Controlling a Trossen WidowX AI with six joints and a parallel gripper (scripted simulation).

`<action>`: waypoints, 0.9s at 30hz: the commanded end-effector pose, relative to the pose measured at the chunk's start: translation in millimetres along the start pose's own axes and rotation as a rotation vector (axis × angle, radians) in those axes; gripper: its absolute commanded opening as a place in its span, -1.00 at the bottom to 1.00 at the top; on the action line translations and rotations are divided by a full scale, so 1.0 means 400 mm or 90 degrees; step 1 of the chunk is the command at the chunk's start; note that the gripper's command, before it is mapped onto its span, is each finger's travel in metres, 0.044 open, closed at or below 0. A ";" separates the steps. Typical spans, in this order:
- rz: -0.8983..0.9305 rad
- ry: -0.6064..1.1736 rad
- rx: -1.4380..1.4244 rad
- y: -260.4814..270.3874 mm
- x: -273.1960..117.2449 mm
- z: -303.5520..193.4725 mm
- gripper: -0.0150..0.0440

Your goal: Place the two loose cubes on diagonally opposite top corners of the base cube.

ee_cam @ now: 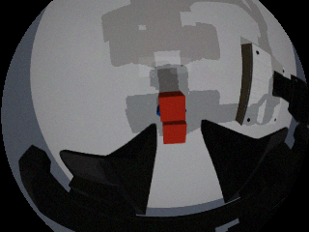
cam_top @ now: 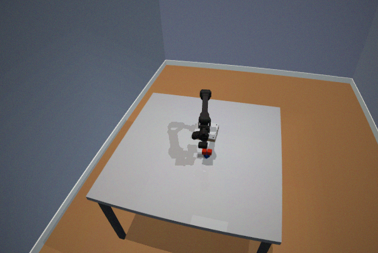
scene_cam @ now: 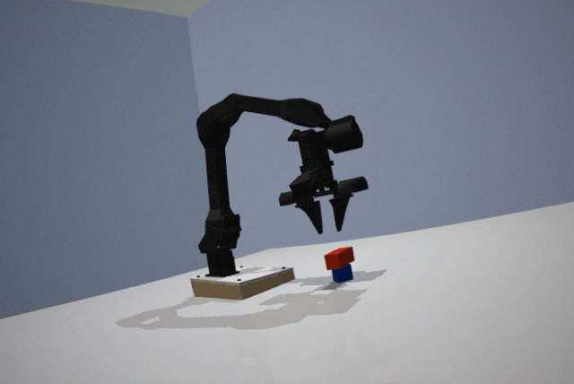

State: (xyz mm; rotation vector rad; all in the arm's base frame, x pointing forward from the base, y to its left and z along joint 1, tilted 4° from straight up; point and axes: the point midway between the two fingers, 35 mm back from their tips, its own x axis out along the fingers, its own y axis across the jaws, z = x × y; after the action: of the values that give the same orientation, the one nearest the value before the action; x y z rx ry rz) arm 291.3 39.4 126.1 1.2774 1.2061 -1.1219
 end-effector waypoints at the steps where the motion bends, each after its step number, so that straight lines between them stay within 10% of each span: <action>1: 0.004 0.001 -0.003 0.003 -0.018 -0.001 0.20; 11: 0.002 0.000 0.000 0.001 -0.035 0.000 0.86; 27: -0.002 0.008 0.001 -0.098 -0.036 -0.343 0.86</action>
State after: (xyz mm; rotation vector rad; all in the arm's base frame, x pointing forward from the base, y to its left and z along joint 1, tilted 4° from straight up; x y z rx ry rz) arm 248.9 173.8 144.1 1.2693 1.2349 -1.1038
